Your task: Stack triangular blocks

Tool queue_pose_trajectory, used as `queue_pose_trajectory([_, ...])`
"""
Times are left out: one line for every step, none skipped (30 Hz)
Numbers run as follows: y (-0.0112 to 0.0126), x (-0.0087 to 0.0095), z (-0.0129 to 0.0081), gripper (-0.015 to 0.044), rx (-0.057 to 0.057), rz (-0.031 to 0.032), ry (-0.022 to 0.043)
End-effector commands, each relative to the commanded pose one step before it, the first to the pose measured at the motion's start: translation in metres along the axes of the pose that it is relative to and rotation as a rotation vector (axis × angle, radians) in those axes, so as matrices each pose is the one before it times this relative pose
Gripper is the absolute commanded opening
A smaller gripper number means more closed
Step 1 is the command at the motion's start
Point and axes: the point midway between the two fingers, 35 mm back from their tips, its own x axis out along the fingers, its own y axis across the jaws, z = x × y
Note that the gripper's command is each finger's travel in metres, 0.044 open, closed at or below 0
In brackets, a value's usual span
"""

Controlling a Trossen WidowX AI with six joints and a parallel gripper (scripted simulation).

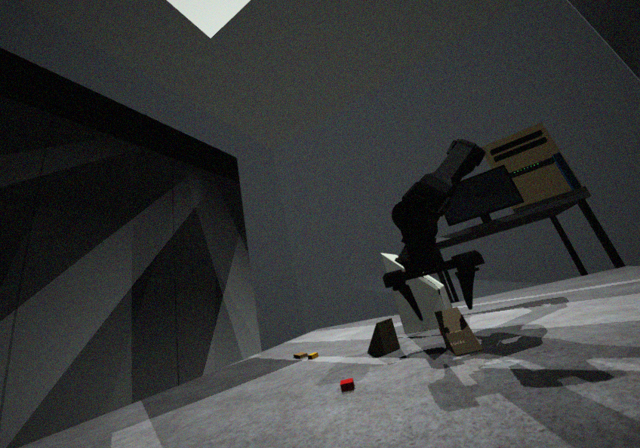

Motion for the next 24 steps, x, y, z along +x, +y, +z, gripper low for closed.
queue_pose_trajectory([-0.00047,0.00793,0.00135,0.044,0.0112,-0.00745,-0.00765])
queue_pose_trajectory([-0.00009,0.0016,-0.00013,0.044,0.0011,-0.00088,-0.00095])
queue_pose_trajectory([-0.0001,0.0016,-0.00012,0.044,0.0011,-0.00089,-0.00095])
queue_pose_trajectory([-0.0001,0.0016,-0.00011,0.044,0.0011,-0.0009,-0.00096])
queue_pose_trajectory([-0.00011,0.0016,-0.0001,0.044,0.0011,-0.00091,-0.00096])
queue_pose_trajectory([-0.00011,0.0016,-0.0001,0.044,0.0011,-0.00091,-0.00096])
queue_pose_trajectory([-0.0001,0.00158,-0.00005,0.044,-0.0002,-0.00023,-0.00018])
queue_pose_trajectory([-0.00011,0.00163,-0.00004,0.044,-0.0002,-0.00025,-0.00018])
queue_pose_trajectory([-0.00012,0.00163,-0.00003,0.044,-0.0002,-0.00027,-0.00018])
queue_pose_trajectory([-0.00013,0.00163,-0.00002,0.044,-0.0002,-0.00029,-0.00017])
queue_pose_trajectory([-0.00014,0.00163,-0.00001,0.044,-0.0002,-0.00031,-0.00017])
queue_pose_trajectory([-0.00015,0.00163,-0.00001,0.044,-0.0002,-0.00033,-0.00016])
queue_pose_trajectory([-0.00015,0.00162,0.0,0.044,-0.0002,-0.00035,-0.00016])
queue_pose_trajectory([-0.00016,0.00162,0.00001,0.044,-0.0002,-0.00037,-0.00015])
queue_pose_trajectory([-0.00017,0.00162,0.00002,0.044,-0.0002,-0.00039,-0.00015])
queue_pose_trajectory([-0.00018,0.00162,0.00003,0.044,-0.0002,-0.00041,-0.00015])
queue_pose_trajectory([-0.00018,0.00158,-0.00006,0.044,0.0034,-0.00205,-0.00243])
queue_pose_trajectory([-0.00018,0.00158,-0.00005,0.044,0.0034,-0.00203,-0.00244])
queue_pose_trajectory([-0.00018,0.00158,-0.00005,0.044,0.0034,-0.00201,-0.00246])
queue_pose_trajectory([-0.00018,0.00158,-0.00004,0.044,0.0034,-0.002,-0.00247])
queue_pose_trajectory([-0.00017,0.00159,-0.00003,0.044,0.0034,-0.00199,-0.00249])
queue_pose_trajectory([-0.00017,0.00159,-0.00002,0.044,0.0034,-0.00197,-0.00251])
queue_pose_trajectory([-0.00017,0.0016,-0.00002,0.044,0.0034,-0.00196,-0.00252])
queue_pose_trajectory([-0.00017,0.0016,-0.00001,0.044,0.0034,-0.00195,-0.00254])
